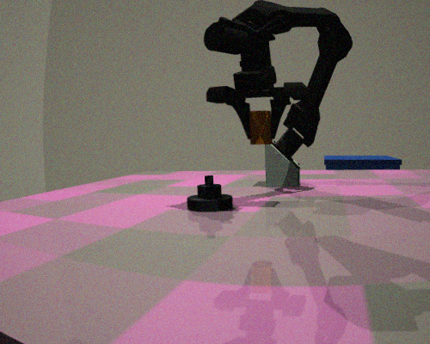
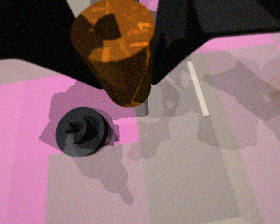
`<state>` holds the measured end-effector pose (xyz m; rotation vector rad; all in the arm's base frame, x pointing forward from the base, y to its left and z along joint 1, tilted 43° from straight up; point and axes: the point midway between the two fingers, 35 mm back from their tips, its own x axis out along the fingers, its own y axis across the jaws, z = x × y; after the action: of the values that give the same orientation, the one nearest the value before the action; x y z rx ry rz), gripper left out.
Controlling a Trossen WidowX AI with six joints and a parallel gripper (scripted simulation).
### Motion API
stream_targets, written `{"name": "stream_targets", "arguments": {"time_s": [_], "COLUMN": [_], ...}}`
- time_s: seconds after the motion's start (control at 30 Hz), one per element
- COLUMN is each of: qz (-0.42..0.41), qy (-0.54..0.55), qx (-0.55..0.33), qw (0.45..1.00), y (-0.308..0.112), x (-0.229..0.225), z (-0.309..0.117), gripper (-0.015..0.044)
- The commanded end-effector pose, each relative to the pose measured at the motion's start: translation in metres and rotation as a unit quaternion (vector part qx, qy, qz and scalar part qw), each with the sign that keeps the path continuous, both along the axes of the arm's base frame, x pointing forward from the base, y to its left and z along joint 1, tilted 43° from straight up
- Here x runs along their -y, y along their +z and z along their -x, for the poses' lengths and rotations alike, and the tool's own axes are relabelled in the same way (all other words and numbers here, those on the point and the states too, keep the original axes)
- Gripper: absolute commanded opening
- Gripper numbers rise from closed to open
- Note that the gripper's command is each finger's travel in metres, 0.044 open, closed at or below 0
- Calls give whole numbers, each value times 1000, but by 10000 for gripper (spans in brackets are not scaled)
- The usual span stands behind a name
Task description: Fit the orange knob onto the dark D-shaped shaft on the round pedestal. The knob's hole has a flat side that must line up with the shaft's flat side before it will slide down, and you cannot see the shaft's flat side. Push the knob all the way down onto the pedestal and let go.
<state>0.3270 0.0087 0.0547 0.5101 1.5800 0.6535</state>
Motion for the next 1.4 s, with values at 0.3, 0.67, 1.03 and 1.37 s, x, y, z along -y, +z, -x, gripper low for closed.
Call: {"name": "stream_targets", "arguments": {"time_s": [0.3, 0.67, 1.03, 1.37], "qz": [4, 3, 2, 2], "qy": [3, 4, 4, 4], "qx": [8, 8, 8, 8], "qw": [1000, 1000, 1000, 1000], "y": [-32, -63, -87, -106], "x": [21, 38, 50, 33], "z": [-12, -19, -21, -18], "gripper": [0, 0, 0, 0]}}
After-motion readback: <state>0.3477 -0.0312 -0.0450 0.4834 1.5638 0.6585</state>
